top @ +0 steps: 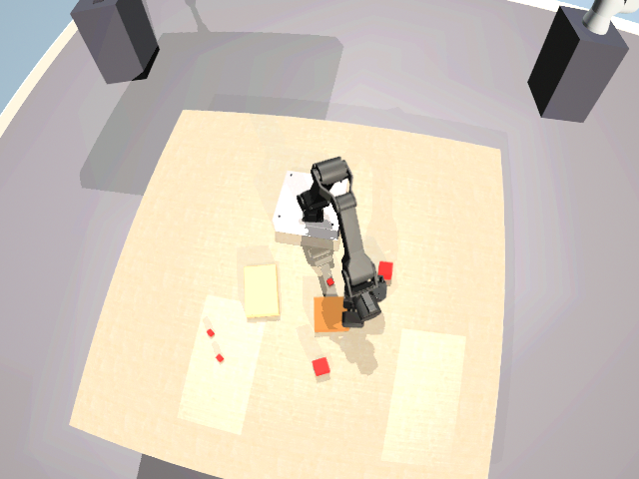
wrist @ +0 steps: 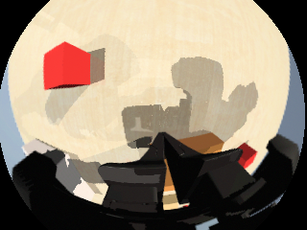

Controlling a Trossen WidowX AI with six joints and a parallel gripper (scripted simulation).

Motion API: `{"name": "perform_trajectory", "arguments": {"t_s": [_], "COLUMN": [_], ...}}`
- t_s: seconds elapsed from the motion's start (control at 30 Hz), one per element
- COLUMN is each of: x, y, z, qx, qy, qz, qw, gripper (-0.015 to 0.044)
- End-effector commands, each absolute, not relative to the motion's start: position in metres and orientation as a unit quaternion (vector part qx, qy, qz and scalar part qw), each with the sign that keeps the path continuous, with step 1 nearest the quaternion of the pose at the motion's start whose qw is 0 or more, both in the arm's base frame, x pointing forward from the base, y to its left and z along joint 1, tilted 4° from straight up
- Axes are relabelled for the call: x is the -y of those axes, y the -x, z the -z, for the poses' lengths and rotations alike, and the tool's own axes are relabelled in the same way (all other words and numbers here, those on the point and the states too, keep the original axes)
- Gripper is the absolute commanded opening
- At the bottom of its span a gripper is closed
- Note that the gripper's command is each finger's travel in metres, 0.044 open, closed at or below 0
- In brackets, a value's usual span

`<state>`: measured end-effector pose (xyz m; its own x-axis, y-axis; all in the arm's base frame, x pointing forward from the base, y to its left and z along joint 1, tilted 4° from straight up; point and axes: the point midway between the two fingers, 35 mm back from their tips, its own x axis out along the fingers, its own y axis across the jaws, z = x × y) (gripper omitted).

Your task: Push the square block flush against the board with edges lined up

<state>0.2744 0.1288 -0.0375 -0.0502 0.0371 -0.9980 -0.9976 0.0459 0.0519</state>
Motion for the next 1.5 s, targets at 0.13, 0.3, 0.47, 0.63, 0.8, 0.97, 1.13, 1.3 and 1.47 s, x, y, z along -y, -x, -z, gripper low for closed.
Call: {"name": "perform_trajectory", "arguments": {"t_s": [0.13,0.3,0.47,0.63,0.8,0.97,1.13,1.3,1.47], "x": [-0.14,-0.149,-0.157,-0.165,-0.173,-0.169,-0.168,-0.146,-0.14], "y": [-0.276,-0.277,-0.277,-0.277,-0.277,-0.28,-0.279,-0.274,-0.272], "z": [0.037,0.037,0.037,0.036,0.036,-0.006,-0.019,-0.018,-0.014], "qx": [-0.516,-0.516,-0.516,-0.516,-0.515,-0.515,-0.515,-0.497,-0.491], "qy": [0.467,0.466,0.466,0.466,0.466,0.466,0.466,0.485,0.49], "qz": [-0.508,-0.508,-0.509,-0.509,-0.509,-0.509,-0.509,-0.527,-0.533], "qw": [0.508,0.508,0.508,0.508,0.508,0.508,0.508,0.49,0.485], "gripper": [0.0,0.0,0.0,0.0,0.0,0.0,0.0,0.0,0.0]}}
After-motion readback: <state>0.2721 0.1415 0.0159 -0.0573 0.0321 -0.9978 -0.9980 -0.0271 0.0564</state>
